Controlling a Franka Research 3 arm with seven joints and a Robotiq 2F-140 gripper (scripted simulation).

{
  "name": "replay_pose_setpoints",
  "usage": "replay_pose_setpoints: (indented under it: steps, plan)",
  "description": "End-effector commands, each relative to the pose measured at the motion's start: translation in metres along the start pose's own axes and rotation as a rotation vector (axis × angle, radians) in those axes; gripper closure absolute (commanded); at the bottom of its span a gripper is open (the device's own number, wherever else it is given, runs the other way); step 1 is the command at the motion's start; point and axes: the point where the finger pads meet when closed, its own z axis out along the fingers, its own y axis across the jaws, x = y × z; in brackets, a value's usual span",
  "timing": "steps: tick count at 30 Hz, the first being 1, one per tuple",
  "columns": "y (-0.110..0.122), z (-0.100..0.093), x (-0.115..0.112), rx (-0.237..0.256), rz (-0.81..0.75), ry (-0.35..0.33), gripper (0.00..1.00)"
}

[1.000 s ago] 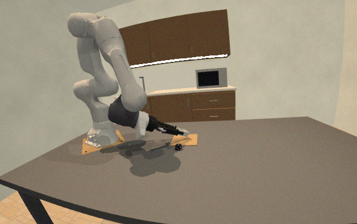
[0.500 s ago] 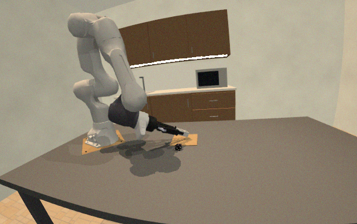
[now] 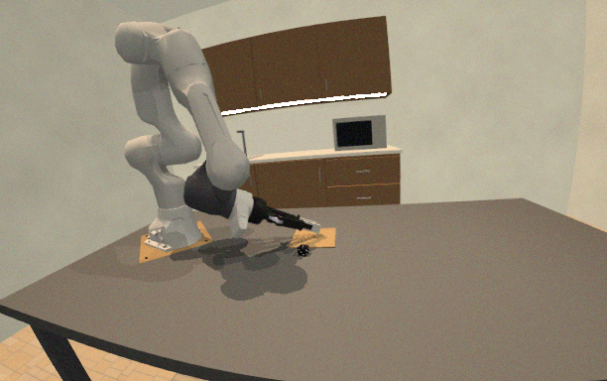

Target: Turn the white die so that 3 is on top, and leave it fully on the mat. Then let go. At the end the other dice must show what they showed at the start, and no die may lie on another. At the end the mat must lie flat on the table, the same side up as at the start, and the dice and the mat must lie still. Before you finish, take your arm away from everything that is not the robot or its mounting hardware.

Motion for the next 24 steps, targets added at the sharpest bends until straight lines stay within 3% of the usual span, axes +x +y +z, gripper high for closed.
replay_pose_setpoints:
  steps: [1, 24]
  plan:
    - [-0.0013, 0.0, 0.0008, 0.003, -0.005, 0.003, 0.87]
    - [-0.0014, 0.0039, 0.0083, 0.003, -0.005, 0.003, 0.87]
